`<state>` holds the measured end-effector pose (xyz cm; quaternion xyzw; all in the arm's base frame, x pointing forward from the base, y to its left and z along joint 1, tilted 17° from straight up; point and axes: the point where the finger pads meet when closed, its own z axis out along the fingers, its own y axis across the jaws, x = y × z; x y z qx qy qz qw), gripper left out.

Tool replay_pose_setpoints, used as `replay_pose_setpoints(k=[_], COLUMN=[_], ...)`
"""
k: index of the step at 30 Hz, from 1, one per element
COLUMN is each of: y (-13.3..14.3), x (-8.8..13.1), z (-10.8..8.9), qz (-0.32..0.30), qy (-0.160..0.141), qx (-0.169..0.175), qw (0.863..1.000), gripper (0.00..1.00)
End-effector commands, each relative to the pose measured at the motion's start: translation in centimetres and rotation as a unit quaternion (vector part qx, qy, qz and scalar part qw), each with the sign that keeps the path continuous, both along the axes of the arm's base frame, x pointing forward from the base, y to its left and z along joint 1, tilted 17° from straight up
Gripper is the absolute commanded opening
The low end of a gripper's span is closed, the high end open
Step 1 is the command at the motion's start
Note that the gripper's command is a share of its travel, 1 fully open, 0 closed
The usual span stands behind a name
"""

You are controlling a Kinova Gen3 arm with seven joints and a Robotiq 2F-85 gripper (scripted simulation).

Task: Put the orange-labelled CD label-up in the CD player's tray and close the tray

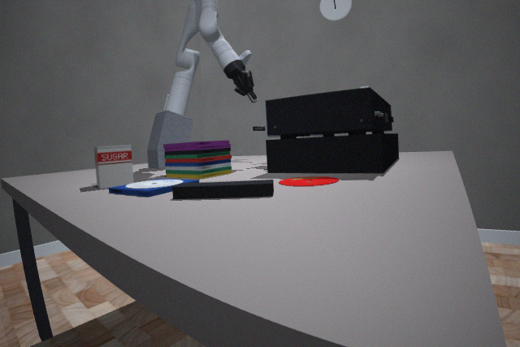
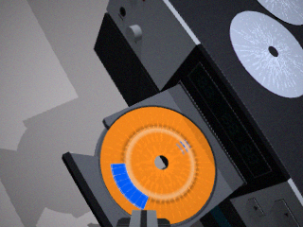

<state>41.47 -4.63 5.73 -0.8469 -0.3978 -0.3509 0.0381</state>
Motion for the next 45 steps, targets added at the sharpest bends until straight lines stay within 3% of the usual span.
replay_pose_setpoints(k=[1,11,25,45], y=[0.7,1.2,2.0,2.9], x=[-0.2,-0.6,-1.2,-1.9], z=[0.0,-0.2,-0.4,-0.8], qz=[-0.021,-0.089,-0.185,-0.303], qy=[0.012,0.047,0.096,0.156], qx=[0.010,0.041,0.085,0.139], qw=[1.000,0.994,0.974,0.930], gripper=[0.10,0.10,0.10,0.10])
